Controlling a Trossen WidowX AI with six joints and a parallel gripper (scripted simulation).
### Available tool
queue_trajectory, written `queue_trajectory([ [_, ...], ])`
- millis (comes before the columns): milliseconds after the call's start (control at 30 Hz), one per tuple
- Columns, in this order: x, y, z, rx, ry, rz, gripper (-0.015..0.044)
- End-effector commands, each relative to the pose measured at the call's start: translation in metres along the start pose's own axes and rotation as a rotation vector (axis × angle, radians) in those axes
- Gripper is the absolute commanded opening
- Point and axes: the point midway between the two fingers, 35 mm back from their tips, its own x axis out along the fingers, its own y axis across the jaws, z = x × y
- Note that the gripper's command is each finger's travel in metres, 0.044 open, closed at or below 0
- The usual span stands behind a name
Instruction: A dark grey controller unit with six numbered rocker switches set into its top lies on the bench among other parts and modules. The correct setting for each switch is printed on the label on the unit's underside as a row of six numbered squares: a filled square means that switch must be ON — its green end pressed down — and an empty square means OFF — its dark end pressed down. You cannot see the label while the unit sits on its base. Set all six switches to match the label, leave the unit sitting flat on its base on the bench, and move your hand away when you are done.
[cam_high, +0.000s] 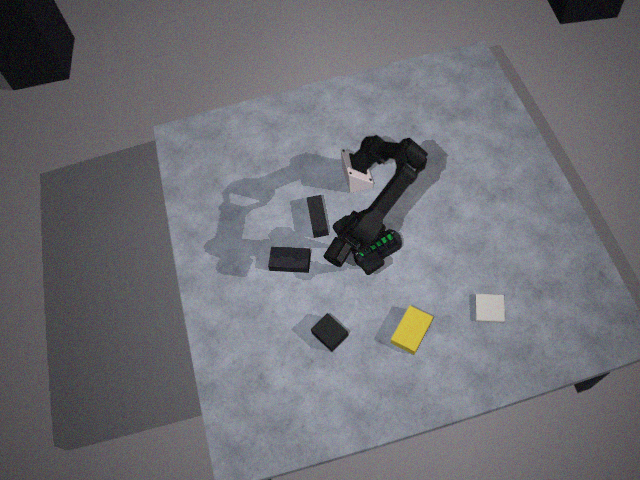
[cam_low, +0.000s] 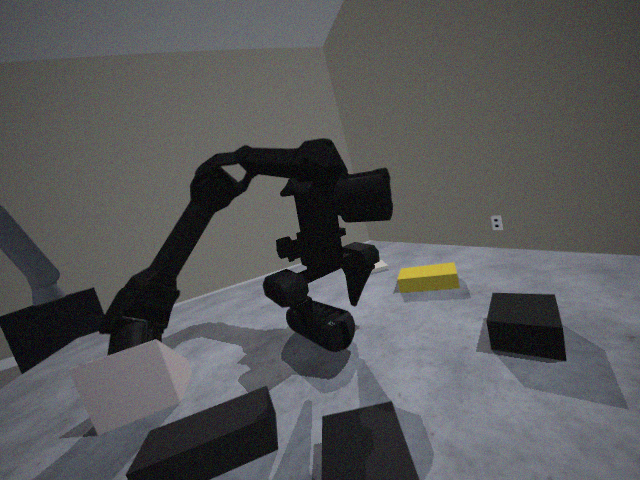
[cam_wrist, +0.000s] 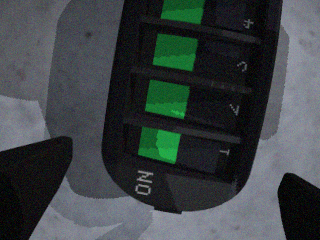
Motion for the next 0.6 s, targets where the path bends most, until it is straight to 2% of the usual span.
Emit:
queue_trajectory([
  [0,0.006,0.000,-0.001,0.009,-0.004,-0.005,0.0440],
  [300,0.018,0.001,-0.002,0.008,-0.005,-0.005,0.0440],
  [433,0.018,0.001,-0.002,0.008,-0.005,-0.005,0.0335],
  [567,0.018,0.001,-0.002,0.008,-0.005,-0.005,0.0325],
])
